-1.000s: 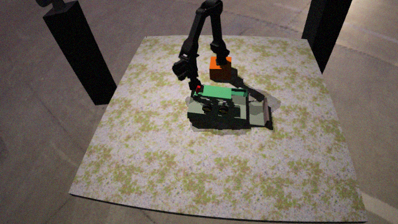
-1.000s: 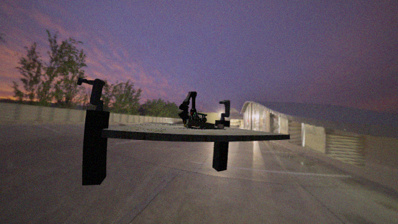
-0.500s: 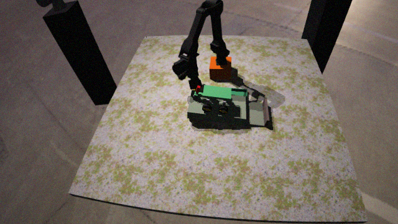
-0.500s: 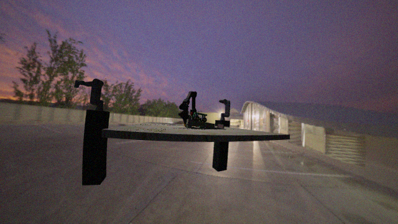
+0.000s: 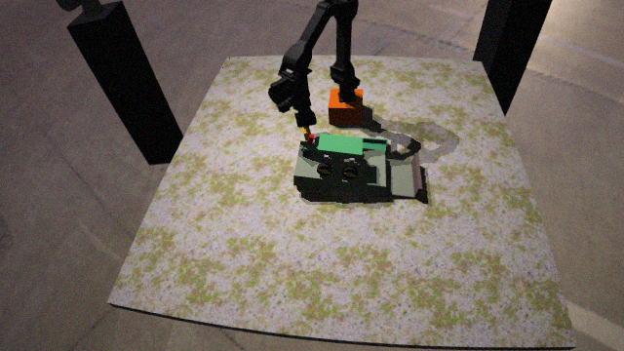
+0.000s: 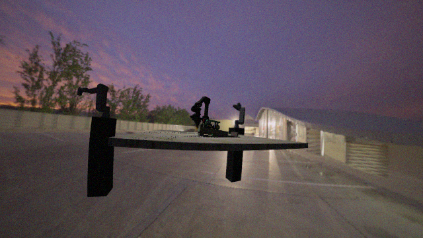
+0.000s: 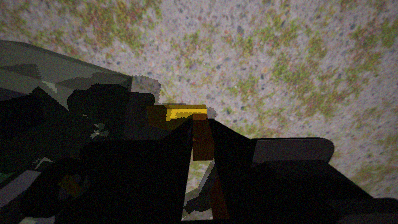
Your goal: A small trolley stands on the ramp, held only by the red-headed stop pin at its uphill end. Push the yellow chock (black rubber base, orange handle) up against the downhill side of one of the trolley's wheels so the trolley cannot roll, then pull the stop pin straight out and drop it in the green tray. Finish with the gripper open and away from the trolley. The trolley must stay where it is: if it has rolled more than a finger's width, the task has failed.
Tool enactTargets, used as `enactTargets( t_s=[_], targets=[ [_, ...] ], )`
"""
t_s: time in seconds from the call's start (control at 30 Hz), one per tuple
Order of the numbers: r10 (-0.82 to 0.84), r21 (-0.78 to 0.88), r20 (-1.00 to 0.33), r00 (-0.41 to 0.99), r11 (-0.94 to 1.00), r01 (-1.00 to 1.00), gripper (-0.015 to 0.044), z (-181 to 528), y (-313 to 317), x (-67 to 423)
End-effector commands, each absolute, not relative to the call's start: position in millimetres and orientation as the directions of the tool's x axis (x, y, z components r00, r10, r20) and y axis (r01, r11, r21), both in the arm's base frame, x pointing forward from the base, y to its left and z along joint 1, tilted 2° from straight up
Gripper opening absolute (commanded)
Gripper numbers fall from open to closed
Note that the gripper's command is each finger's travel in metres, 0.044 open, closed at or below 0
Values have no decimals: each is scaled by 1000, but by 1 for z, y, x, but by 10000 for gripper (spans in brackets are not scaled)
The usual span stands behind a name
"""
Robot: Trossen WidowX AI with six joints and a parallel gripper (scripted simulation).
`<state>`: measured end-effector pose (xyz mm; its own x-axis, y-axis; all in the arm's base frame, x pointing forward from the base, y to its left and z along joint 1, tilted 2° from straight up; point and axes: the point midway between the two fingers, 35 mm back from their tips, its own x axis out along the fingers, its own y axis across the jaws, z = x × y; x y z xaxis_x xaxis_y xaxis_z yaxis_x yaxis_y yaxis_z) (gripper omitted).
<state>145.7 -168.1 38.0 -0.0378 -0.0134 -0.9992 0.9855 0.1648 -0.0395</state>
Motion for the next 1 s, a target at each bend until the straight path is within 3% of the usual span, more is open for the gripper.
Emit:
enactTargets(
  t_s=[0.0,0.97],
  targets=[
    [-20,-30,-999,-27,165,986,0,52,-169,147],
    [-21,-29,-999,-26,165,986,0,129,-170,154]
  ],
)
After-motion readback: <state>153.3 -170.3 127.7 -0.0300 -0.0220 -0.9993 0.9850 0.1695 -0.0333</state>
